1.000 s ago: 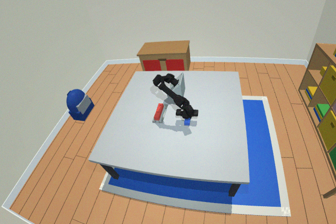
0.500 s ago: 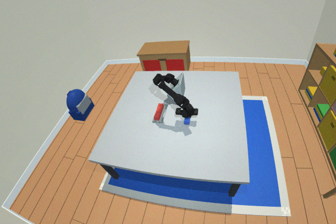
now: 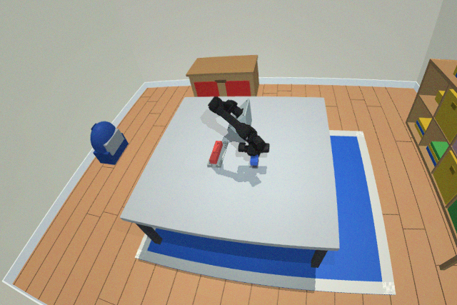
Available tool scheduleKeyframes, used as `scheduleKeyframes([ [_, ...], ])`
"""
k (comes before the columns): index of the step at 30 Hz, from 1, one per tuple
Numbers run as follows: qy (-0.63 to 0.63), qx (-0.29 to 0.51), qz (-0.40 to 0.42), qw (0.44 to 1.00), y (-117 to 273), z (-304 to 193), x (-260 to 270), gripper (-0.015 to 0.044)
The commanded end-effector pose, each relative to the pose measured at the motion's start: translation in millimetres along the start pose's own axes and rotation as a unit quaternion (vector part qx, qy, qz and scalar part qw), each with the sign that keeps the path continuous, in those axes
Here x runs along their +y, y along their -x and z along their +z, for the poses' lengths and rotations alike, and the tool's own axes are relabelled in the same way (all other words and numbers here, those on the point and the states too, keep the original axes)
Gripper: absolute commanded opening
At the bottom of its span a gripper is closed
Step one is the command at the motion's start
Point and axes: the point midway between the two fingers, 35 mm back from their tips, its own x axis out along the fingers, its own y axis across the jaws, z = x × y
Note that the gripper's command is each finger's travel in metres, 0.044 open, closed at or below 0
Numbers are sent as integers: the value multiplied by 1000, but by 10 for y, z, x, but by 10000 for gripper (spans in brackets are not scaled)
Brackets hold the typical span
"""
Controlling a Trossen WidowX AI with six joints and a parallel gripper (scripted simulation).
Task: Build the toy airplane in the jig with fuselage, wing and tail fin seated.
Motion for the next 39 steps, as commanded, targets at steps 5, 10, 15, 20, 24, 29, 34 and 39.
scheduleKeyframes([
  [5,-4,-3,3,1000,281,14,12,0],
  [10,-4,-4,3,1000,442,3,9,0],
  [15,-5,-5,2,1000,598,-15,2,0],
  [20,-6,-5,1,1000,705,-31,-5,0],
  [24,7,-5,2,1000,703,-16,-54,0],
  [29,51,-5,6,999,695,30,-217,0],
  [34,93,-6,10,996,683,67,-381,0],
  [39,136,-7,13,991,667,96,-548,0],
])
